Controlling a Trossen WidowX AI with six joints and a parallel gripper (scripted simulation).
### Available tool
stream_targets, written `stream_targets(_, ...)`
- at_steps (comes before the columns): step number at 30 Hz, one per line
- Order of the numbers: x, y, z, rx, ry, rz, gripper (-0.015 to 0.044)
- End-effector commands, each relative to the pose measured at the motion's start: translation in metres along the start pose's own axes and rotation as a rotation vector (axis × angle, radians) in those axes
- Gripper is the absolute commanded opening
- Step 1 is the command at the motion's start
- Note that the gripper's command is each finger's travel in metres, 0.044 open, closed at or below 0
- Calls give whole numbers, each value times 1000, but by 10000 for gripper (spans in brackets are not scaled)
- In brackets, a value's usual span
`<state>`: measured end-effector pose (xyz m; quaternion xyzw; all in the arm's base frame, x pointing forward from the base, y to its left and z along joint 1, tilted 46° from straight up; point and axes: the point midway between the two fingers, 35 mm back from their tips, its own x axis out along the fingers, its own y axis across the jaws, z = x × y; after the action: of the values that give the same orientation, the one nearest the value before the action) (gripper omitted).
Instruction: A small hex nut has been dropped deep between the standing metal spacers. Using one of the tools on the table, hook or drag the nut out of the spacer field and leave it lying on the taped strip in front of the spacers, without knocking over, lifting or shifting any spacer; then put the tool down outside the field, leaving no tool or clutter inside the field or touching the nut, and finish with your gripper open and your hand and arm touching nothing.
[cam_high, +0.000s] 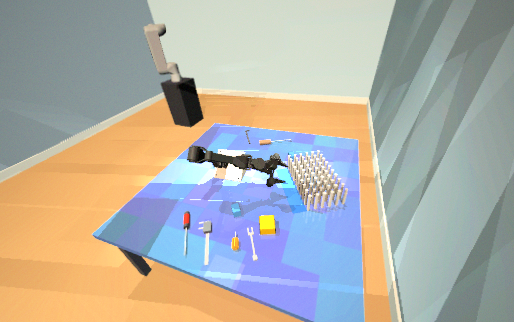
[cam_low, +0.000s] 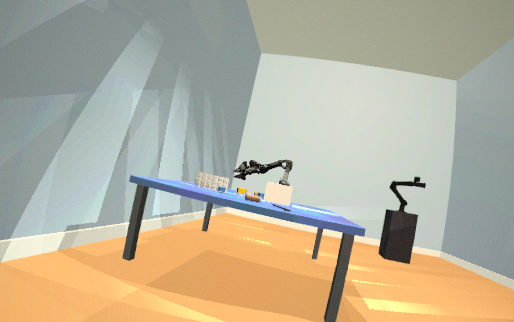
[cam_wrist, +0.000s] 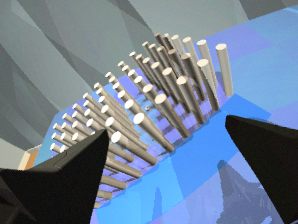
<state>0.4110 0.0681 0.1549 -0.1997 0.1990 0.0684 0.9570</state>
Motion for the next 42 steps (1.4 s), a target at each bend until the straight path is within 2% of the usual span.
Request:
stream_targets(1, 0, -1, 0, 5, 0, -5, 440)
stream_targets(20, 5, 11, 0, -46, 18, 20, 440)
stream_targets(25, 27, 97, -11, -439, 123, 197, 440)
stream_targets(30, 32, 186, -34, -872, 182, 377, 440)
stream_targets(36, 16, 285, -74, -1412, 189, 586, 440)
stream_targets(42, -20, 368, -128, -1971, 136, 778, 440)
